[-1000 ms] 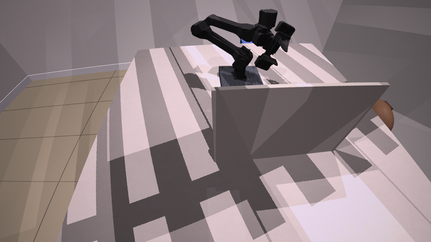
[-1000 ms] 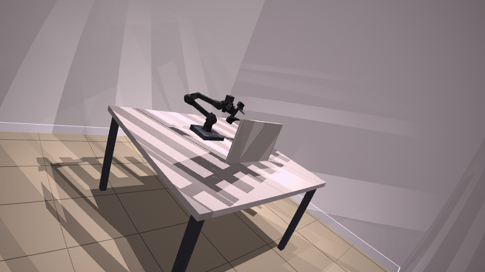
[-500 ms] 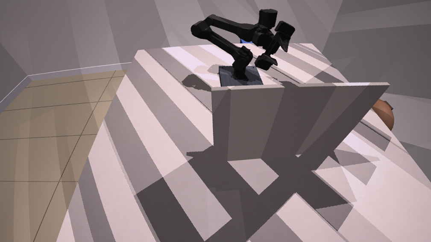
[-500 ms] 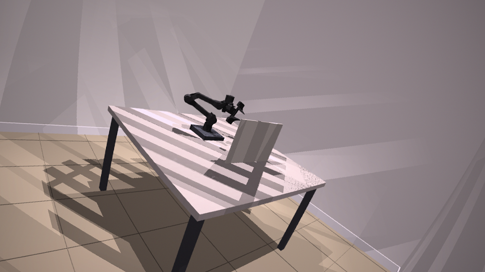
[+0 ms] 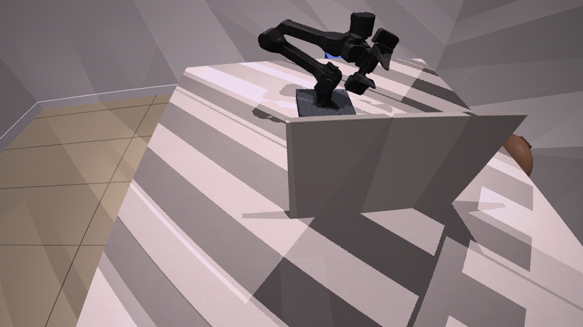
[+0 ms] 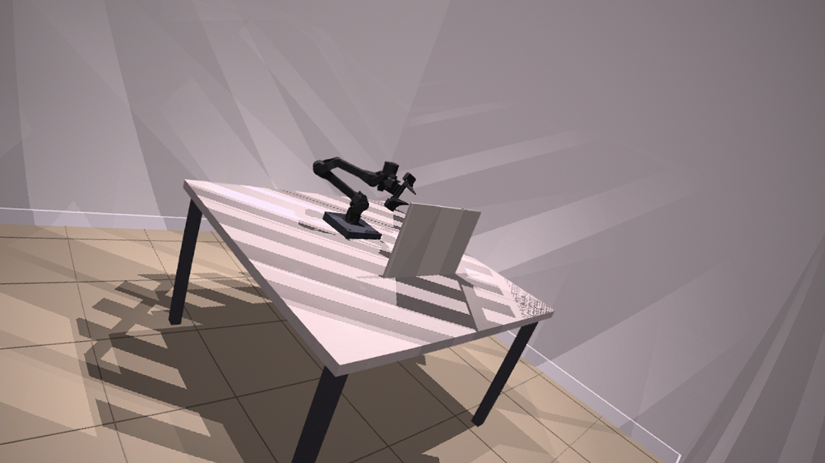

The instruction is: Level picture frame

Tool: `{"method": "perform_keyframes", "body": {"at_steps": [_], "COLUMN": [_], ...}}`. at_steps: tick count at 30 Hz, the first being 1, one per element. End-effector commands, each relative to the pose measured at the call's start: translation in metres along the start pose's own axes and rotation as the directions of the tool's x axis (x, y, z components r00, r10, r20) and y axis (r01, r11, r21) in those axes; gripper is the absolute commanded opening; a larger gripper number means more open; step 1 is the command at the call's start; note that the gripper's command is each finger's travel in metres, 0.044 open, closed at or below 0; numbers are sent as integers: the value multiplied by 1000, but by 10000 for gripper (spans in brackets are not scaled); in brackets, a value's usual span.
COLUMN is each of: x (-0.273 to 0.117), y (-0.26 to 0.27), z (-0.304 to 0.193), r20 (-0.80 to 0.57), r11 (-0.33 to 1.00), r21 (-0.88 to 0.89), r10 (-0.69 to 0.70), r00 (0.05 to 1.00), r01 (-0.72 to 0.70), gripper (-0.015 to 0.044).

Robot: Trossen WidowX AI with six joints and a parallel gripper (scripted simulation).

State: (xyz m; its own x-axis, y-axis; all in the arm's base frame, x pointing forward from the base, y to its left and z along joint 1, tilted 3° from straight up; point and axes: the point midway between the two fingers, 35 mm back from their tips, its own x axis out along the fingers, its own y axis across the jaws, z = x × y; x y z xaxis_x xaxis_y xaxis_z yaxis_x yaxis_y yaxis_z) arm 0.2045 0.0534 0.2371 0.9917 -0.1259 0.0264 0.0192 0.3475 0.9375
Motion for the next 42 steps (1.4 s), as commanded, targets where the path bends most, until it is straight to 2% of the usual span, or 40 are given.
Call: {"method": "perform_keyframes", "body": {"at_steps": [1,35,42], "x": [0,0,37], "y": [0,0,-11], "z": [1,1,-6], "r20": [3,3,4], "r11": [1000,1000,992], "r21": [-4,-4,123], "r10": [-2,-2,6], "r00": [1000,1000,1000], "r01": [2,2,-6], "gripper": [260,260,260]}}
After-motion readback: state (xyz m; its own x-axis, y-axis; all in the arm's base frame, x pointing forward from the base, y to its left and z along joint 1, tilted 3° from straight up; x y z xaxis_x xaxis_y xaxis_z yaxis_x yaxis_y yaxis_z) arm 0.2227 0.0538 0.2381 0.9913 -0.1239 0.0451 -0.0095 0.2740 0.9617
